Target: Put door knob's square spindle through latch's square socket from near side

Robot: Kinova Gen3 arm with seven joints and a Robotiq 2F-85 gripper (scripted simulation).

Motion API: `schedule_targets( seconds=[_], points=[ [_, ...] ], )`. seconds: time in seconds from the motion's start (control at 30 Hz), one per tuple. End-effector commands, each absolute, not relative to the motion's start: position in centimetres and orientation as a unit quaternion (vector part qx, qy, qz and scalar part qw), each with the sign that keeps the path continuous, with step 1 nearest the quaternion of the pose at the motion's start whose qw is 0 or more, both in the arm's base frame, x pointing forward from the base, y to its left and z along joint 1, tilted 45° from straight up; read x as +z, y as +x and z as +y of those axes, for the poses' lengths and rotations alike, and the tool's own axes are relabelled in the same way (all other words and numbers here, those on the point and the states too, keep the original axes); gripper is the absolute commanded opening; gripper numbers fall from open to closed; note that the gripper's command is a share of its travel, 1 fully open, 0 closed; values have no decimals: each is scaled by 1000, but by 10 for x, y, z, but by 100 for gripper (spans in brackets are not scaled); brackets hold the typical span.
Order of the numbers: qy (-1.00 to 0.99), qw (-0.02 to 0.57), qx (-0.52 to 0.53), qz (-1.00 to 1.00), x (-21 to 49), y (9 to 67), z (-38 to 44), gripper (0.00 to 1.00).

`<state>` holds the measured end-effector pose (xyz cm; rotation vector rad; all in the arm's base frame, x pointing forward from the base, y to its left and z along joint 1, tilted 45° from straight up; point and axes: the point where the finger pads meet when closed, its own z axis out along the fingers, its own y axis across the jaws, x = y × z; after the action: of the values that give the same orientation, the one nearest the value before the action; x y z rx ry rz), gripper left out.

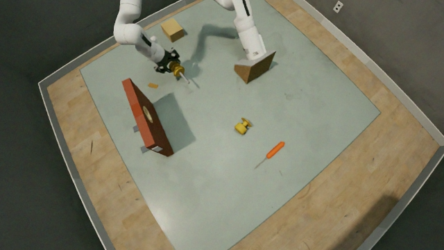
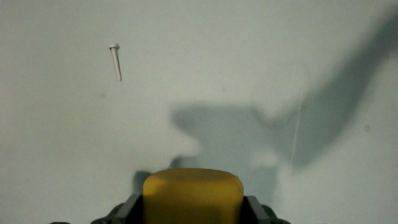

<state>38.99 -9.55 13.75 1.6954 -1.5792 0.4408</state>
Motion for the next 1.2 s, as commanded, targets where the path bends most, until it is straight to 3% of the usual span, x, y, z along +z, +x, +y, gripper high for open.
schedule_targets(
  seconds=[0.0, 1.17],
  points=[
    [670, 376, 172, -617, 142, 392, -87, 63],
    [625, 351, 200, -667, 140, 390, -84, 63]
  ],
)
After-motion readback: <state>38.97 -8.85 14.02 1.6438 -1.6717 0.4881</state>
